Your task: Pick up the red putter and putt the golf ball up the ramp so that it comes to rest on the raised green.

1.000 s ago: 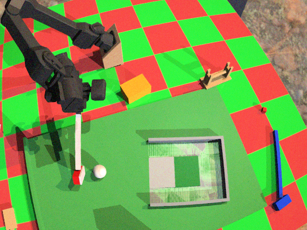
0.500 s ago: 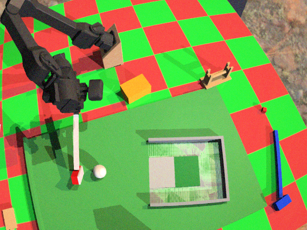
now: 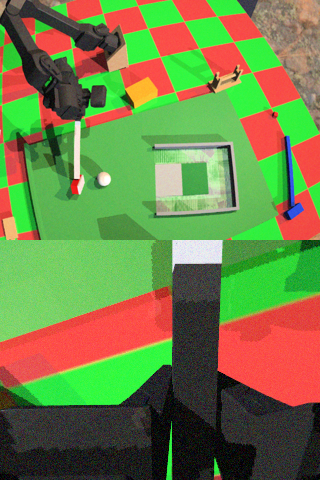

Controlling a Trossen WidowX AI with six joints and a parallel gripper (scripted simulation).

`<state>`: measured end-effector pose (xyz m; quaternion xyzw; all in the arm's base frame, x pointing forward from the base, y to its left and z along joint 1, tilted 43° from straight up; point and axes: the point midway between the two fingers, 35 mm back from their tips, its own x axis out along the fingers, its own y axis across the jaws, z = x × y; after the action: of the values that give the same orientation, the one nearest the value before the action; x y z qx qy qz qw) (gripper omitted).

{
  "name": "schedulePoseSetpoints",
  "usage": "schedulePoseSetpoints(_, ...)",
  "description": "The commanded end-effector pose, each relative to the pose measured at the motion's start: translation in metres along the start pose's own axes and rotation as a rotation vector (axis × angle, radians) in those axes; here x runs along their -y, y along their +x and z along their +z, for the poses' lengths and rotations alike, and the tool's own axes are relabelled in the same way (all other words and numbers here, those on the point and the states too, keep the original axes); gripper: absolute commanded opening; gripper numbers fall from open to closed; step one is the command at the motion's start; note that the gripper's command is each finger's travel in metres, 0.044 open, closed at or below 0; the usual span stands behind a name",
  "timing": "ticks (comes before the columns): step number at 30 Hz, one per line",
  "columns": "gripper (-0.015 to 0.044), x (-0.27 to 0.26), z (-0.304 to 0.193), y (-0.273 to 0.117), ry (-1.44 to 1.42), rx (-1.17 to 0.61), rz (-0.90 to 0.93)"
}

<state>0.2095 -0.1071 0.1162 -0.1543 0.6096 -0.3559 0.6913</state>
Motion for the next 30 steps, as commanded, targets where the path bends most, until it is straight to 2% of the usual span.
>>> schedulePoseSetpoints(1, 0.0, -0.039, 0.005, 0.0, -0.015, 0.001, 0.016)
schedulePoseSetpoints(8, 0.0, -0.117, -0.005, -0.001, -0.013, 0.009, 0.002)
schedulePoseSetpoints(15, 0.0, -0.12, -0.004, -0.009, -0.013, 0.009, 0.003)
schedulePoseSetpoints(25, 0.0, -0.12, -0.005, -0.06, -0.014, 0.008, 0.003)
schedulePoseSetpoints(30, 0.0, -0.119, -0.005, -0.053, -0.017, 0.006, 0.0)
